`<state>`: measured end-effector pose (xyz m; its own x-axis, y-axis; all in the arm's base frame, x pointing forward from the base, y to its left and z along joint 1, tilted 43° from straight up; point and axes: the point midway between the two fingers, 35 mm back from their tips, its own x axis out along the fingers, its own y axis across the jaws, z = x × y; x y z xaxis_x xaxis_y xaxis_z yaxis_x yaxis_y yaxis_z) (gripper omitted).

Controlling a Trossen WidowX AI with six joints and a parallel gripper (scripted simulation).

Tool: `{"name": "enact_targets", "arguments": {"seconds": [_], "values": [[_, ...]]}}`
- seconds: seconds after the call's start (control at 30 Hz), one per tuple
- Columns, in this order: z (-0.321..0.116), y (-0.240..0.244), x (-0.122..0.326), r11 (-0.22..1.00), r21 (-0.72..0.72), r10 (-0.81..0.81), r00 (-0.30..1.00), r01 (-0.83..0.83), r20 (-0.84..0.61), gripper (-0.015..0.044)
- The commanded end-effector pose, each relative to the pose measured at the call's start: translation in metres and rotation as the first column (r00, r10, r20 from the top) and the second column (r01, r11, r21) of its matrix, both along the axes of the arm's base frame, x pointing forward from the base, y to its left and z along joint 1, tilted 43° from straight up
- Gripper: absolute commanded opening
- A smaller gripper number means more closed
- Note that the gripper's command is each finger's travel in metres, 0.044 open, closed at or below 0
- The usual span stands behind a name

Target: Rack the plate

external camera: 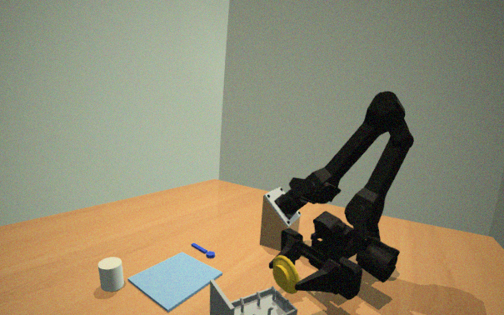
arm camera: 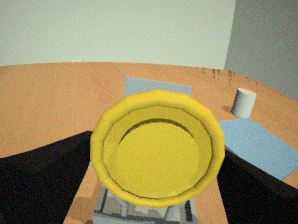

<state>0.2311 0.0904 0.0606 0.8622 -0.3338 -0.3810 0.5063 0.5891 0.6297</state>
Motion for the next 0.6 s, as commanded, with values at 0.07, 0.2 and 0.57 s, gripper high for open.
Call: {"name": "enact_targets", "arguments": {"seconds": [0.07, 0.2, 0.57], "values": [[-0.007, 0.0, 0.005, 1.0, -0.006, 0.0, 1.0, -0.001, -0.006, 0.0], [-0.009, -0.003, 0.012, 1.0, -0.001, 0.0, 1.0, 0.0, -0.001, 0.0], [-0.013, -0.007, 0.022, 1.0, 0.01, -0.003, 1.0, 0.002, 0.01, 0.0]]}}
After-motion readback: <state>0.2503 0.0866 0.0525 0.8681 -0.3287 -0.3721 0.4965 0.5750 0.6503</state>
